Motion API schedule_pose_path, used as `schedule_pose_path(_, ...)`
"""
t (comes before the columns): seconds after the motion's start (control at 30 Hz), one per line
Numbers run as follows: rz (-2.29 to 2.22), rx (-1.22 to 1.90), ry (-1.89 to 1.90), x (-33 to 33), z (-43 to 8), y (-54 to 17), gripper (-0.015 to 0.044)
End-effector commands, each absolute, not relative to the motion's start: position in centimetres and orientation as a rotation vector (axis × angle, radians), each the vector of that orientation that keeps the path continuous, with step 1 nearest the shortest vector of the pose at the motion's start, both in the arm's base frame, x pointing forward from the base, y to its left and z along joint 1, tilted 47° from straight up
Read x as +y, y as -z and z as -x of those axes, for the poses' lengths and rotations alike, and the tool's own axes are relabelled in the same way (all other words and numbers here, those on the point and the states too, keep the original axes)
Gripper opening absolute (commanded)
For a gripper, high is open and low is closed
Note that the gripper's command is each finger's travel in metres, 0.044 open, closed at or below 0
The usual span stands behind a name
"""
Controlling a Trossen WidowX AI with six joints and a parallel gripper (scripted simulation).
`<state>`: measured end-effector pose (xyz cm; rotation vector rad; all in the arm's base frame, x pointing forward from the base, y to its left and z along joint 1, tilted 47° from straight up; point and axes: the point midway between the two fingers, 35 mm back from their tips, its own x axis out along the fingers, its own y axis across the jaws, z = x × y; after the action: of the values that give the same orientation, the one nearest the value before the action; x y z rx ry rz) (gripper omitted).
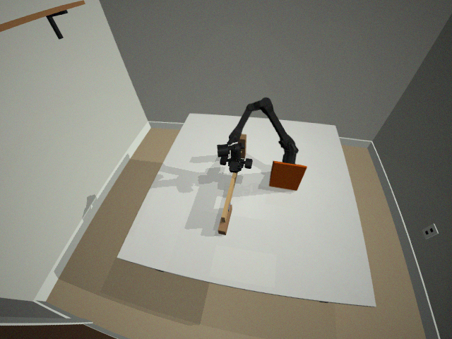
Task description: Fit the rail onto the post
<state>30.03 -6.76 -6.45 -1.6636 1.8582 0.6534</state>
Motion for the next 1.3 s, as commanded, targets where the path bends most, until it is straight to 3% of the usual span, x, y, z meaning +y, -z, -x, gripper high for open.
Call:
schedule_pose_path(0.0,1.665,1.85,-0.658,-6.59,-30.08,6.53,0.0)
schedule_pose_path(1.27,1.665,1.851,-0.658,-6.76,-29.98,6.37,0.0)
